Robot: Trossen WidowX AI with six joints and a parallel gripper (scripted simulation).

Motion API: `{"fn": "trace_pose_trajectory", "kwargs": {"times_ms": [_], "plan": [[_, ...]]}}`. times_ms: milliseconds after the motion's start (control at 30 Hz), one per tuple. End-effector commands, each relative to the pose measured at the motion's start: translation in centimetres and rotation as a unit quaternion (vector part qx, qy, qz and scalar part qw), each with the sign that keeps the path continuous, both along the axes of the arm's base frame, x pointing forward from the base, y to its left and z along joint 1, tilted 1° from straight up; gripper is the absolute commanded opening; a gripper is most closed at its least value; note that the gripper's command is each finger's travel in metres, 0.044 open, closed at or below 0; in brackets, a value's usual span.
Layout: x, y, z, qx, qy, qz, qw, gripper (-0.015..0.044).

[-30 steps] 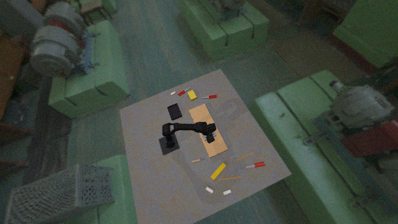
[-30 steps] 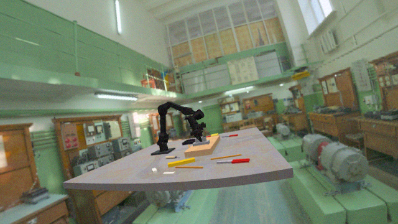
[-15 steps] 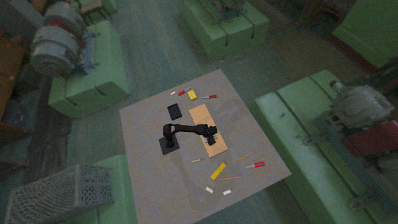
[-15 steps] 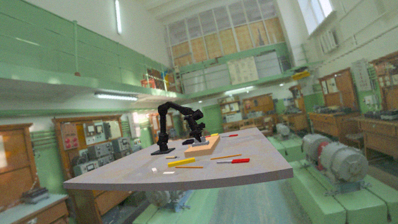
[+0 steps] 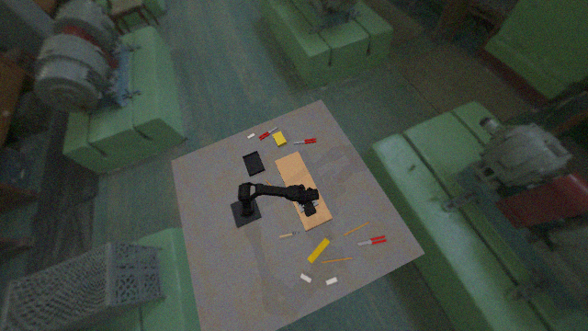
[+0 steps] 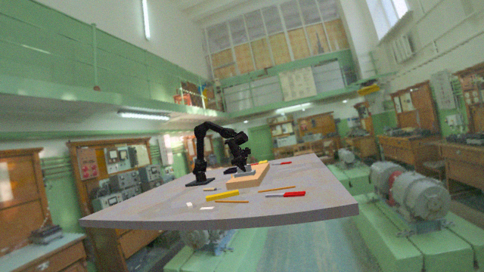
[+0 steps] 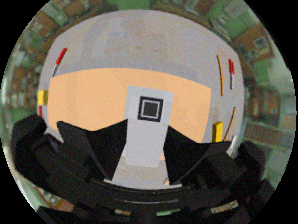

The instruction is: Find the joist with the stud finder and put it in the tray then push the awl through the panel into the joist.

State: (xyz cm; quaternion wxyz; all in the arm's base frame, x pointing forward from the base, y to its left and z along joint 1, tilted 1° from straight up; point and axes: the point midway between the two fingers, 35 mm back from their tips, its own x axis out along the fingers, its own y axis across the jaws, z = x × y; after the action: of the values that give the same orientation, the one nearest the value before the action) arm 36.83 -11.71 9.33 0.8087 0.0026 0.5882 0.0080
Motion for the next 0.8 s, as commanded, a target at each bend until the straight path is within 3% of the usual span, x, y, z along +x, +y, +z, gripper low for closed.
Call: {"fn": "trace_pose_trajectory", "kwargs": {"times_ms": [0, 767], "plan": [[0.1, -0.8, 0.0, -0.001, 0.0, 0.0, 1.0, 0.0], [0.1, -4.2, 0.0, -0.003, 0.0, 0.0, 1.0, 0.0]]}}
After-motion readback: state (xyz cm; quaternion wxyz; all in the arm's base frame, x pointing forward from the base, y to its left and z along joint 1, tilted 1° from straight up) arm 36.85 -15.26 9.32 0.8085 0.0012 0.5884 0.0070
